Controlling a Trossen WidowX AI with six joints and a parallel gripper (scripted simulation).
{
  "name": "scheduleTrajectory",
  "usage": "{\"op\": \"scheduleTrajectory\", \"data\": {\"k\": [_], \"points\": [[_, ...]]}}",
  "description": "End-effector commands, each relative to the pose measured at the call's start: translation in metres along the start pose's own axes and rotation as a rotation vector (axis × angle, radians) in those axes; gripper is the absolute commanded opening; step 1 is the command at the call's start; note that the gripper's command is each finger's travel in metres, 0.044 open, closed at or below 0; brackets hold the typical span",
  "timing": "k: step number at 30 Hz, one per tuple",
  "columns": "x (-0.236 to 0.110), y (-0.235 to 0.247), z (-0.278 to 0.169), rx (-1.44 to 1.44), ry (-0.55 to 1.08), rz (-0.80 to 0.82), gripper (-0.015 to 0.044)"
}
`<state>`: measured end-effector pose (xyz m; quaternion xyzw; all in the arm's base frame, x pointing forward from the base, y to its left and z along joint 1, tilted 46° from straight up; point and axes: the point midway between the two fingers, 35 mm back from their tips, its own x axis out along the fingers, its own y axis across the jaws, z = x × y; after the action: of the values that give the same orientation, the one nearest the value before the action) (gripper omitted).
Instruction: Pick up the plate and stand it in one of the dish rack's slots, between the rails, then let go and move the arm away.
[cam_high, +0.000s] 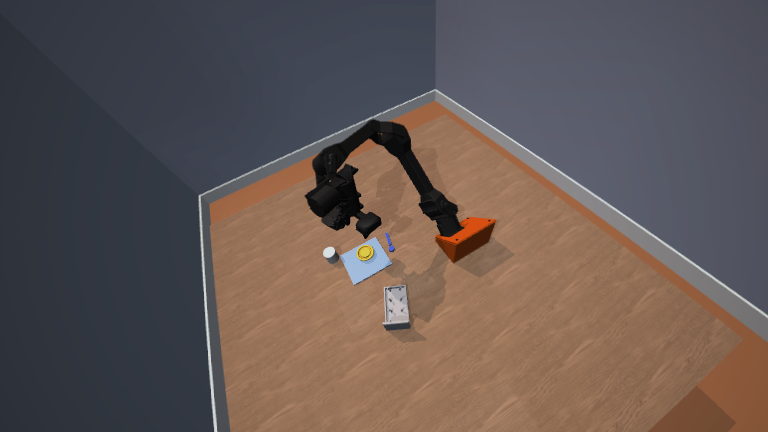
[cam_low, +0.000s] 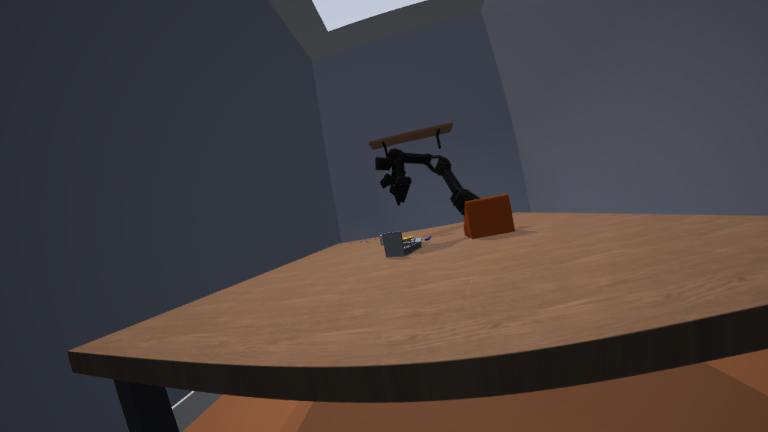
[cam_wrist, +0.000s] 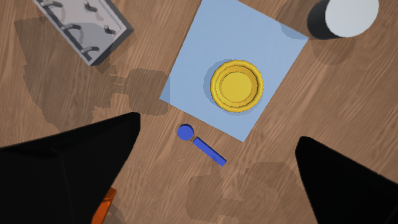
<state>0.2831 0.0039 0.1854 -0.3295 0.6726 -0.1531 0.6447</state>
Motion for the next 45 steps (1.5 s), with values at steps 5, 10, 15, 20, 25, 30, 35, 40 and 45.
{"op": "scheduleTrajectory", "data": {"k": [5, 10, 15, 20, 25, 30, 35, 40, 45], "points": [[0.028, -0.011, 0.001, 0.098, 0.026, -0.028, 0.04], [0.09, -0.022, -0.009, 0.245, 0.096, -0.074, 0.04], [0.109, -0.018, -0.009, 0.287, 0.118, -0.088, 0.04], [0.113, -0.018, -0.009, 0.287, 0.118, -0.088, 0.04], [0.121, -0.019, -0.009, 0.287, 0.117, -0.087, 0.04], [0.129, -0.02, -0.01, 0.287, 0.117, -0.086, 0.04], [0.137, -0.021, -0.011, 0.287, 0.117, -0.086, 0.04], [0.145, -0.022, -0.013, 0.287, 0.117, -0.087, 0.04], [0.153, -0.023, -0.014, 0.288, 0.117, -0.088, 0.04]]}}
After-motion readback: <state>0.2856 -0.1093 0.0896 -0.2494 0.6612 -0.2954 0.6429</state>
